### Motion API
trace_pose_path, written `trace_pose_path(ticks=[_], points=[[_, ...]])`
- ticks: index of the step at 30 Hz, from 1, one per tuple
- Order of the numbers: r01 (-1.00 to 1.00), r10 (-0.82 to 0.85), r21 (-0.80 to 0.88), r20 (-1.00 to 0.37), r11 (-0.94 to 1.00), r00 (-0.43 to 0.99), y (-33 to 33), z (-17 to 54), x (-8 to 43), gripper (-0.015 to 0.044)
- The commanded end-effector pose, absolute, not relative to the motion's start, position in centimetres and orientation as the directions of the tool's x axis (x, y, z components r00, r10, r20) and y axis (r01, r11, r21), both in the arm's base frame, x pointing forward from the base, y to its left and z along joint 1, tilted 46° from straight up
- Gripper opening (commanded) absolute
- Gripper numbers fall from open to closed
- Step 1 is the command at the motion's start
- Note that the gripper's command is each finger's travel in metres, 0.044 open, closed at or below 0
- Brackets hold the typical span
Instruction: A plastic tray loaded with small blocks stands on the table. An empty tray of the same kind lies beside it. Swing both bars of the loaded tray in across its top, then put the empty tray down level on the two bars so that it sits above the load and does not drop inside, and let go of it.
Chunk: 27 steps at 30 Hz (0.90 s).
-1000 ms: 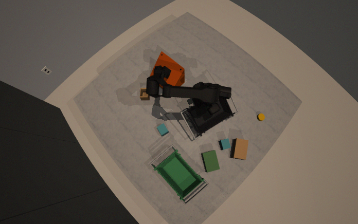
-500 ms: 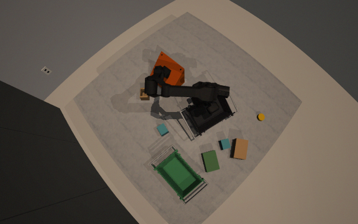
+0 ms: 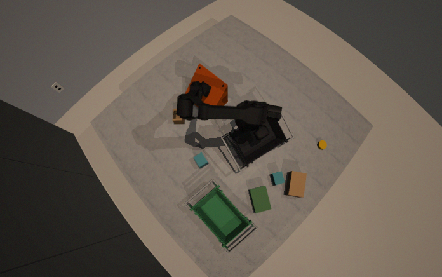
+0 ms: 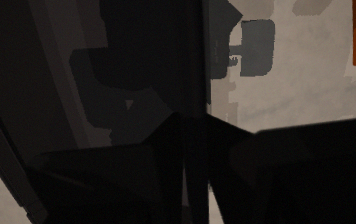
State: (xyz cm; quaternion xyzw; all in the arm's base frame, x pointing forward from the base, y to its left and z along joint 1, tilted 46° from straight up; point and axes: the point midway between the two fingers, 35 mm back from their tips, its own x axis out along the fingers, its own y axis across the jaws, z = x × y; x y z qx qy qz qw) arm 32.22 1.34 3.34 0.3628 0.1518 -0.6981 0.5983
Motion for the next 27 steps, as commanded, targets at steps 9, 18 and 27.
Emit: trace_pose_path(ticks=[9, 18, 27], points=[[0.943, -0.718, 0.212, -0.695, -0.256, -0.039, 0.76, 2.73, 31.64, 0.0], [0.943, -0.718, 0.212, -0.695, -0.256, -0.039, 0.35, 2.21, 31.31, 0.0], [0.943, -0.718, 0.212, -0.695, -0.256, -0.039, 0.25, 2.08, 31.24, 0.0]])
